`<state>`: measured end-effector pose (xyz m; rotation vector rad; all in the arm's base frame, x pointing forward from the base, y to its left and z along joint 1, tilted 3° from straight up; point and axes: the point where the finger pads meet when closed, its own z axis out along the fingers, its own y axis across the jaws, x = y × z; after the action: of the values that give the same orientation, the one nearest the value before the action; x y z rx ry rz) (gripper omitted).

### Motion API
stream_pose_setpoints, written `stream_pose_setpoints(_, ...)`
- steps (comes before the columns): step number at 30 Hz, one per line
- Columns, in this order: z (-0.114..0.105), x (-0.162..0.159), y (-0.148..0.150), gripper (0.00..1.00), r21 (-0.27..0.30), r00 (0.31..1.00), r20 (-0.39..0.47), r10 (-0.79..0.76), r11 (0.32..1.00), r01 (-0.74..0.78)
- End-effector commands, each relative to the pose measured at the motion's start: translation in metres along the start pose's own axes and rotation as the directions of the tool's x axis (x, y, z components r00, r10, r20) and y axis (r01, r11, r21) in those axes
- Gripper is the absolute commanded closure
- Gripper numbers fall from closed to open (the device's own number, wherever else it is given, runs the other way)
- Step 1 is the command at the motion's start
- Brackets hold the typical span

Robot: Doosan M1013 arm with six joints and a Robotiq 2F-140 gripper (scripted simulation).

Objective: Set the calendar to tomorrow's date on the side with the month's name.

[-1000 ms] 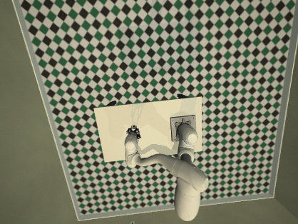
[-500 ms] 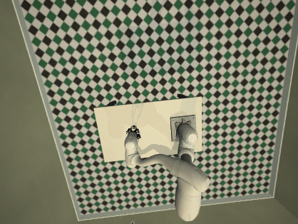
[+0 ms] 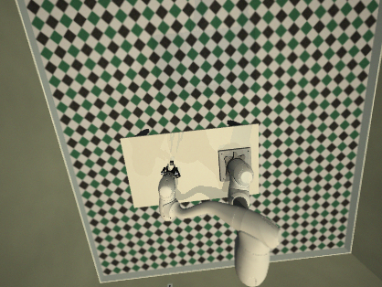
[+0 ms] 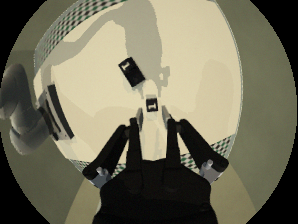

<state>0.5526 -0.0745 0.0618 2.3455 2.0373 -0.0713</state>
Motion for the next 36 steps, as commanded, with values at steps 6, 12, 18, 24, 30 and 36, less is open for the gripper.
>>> stream_pose_setpoints(6, -0.022, 0.0, 0.0, 0.71, 0.0, 1.0, 0.0, 0.0, 1.0, 0.0)
stream_pose_setpoints(12, -0.028, 0.0, 0.0, 0.71, 0.0, 1.0, 0.0, 0.0, 1.0, 0.0)
stream_pose_setpoints(18, -0.028, 0.0, 0.0, 0.0, 0.0, 1.0, 0.0, 0.0, 1.0, 0.0)
stream_pose_setpoints(24, -0.028, 0.0, 0.0, 0.0, 0.0, 1.0, 0.0, 0.0, 1.0, 0.0)
stream_pose_setpoints(30, -0.028, 0.0, 0.0, 0.0, 0.0, 1.0, 0.0, 0.0, 1.0, 0.0)
stream_pose_setpoints(36, -0.028, 0.0, 0.0, 0.0, 0.0, 0.999, 0.0, 0.036, 0.999, -0.036)
